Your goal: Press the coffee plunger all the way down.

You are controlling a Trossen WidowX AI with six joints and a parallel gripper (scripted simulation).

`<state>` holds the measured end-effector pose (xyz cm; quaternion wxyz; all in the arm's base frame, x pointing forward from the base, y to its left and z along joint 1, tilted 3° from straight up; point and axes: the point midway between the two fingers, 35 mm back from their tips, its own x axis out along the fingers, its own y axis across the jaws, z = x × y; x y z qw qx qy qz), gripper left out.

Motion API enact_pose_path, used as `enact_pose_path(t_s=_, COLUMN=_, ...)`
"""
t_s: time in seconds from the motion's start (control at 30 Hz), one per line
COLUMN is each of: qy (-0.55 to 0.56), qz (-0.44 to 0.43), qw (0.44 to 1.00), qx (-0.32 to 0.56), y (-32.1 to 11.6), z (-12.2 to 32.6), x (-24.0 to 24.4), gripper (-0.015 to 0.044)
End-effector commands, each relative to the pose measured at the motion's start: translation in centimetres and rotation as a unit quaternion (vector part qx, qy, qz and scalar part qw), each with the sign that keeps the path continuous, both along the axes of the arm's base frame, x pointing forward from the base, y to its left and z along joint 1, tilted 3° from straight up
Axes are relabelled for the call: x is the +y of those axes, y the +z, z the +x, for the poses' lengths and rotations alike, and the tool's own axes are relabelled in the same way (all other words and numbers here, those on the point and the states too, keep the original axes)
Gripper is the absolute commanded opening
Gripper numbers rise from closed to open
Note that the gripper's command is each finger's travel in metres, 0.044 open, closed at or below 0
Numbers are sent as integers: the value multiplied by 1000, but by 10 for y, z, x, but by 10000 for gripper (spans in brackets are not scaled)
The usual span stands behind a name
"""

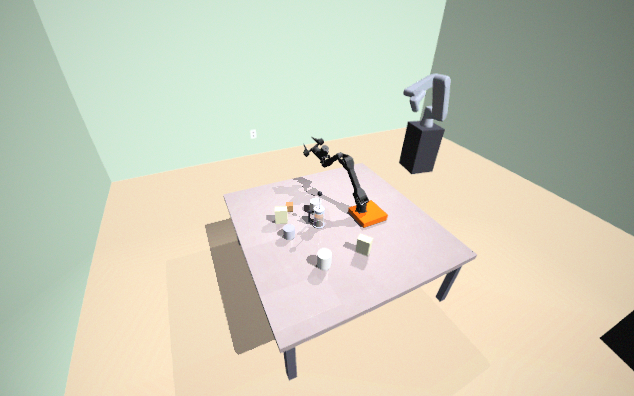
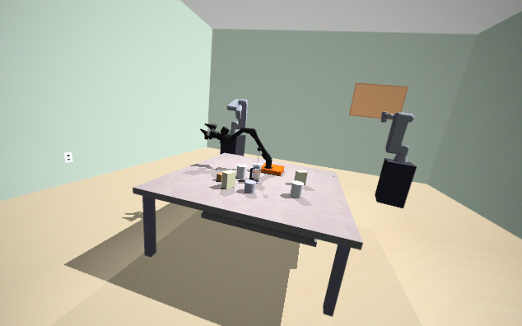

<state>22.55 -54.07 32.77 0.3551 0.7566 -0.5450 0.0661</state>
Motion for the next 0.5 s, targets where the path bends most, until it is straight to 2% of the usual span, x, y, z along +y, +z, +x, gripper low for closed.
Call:
enact_pose_path(t_s=0.0, qy=-1, qz=-1, qw=1000, qx=2, y=1, z=2, x=2, gripper=426)
enact_pose_path(t_s=0.2, qy=7, qz=-18, qw=996, qx=88, y=23, z=50, x=39, gripper=440)
enact_pose_path(t_s=0.47, qy=27, qz=-89, qw=945, qx=313, y=54, z=140, x=150, gripper=440)
